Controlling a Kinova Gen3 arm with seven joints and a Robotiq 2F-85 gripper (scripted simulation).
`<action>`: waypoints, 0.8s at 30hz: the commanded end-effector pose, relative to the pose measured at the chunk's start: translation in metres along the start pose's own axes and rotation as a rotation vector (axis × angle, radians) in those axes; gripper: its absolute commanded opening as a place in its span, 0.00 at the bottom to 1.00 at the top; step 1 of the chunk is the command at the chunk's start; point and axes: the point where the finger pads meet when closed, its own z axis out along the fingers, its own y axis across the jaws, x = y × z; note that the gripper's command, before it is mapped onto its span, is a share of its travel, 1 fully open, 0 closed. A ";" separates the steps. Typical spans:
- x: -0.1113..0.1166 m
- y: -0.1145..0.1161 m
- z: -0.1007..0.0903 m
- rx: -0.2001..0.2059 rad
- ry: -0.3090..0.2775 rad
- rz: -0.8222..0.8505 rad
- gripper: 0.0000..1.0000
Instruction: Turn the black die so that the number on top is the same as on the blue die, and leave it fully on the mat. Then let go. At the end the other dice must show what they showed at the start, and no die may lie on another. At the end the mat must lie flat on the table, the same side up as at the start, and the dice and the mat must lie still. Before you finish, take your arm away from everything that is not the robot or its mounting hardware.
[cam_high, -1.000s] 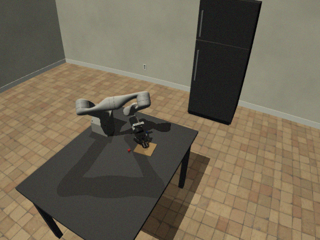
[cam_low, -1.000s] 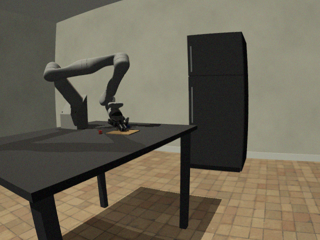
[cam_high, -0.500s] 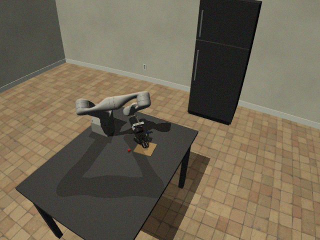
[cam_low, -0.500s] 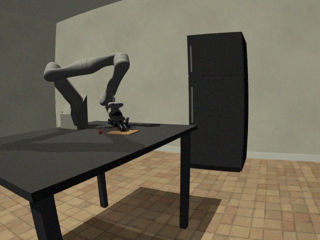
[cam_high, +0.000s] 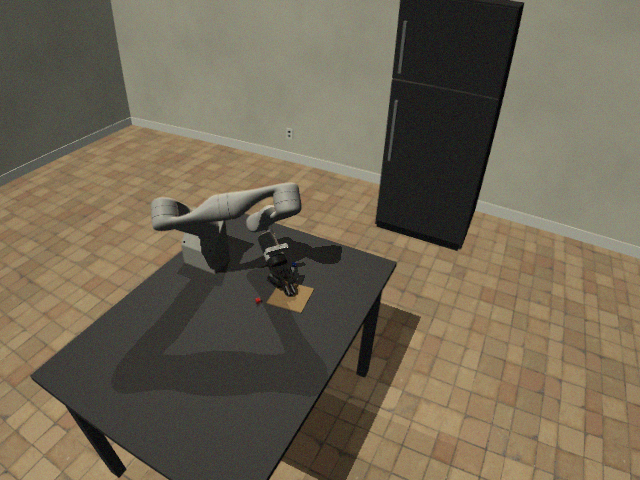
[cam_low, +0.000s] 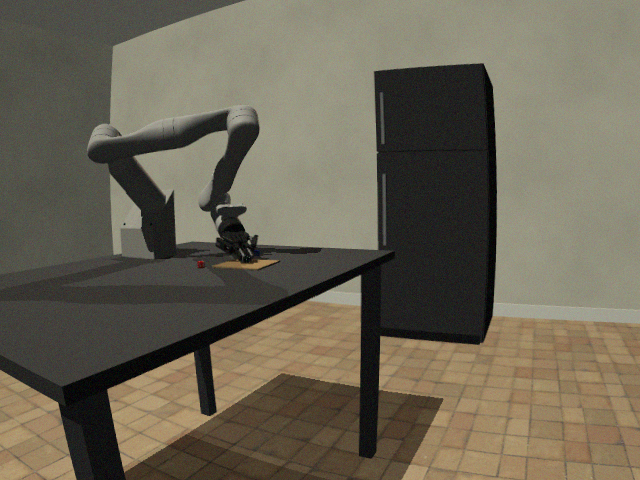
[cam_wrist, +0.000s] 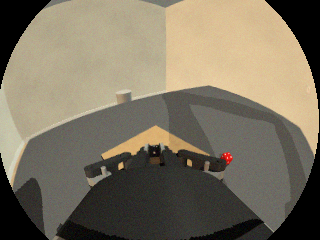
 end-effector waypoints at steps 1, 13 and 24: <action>0.001 0.000 0.000 0.001 0.001 0.001 0.15; 0.001 0.000 0.000 0.001 0.001 0.001 0.27; 0.001 0.000 0.000 0.001 0.001 0.001 0.31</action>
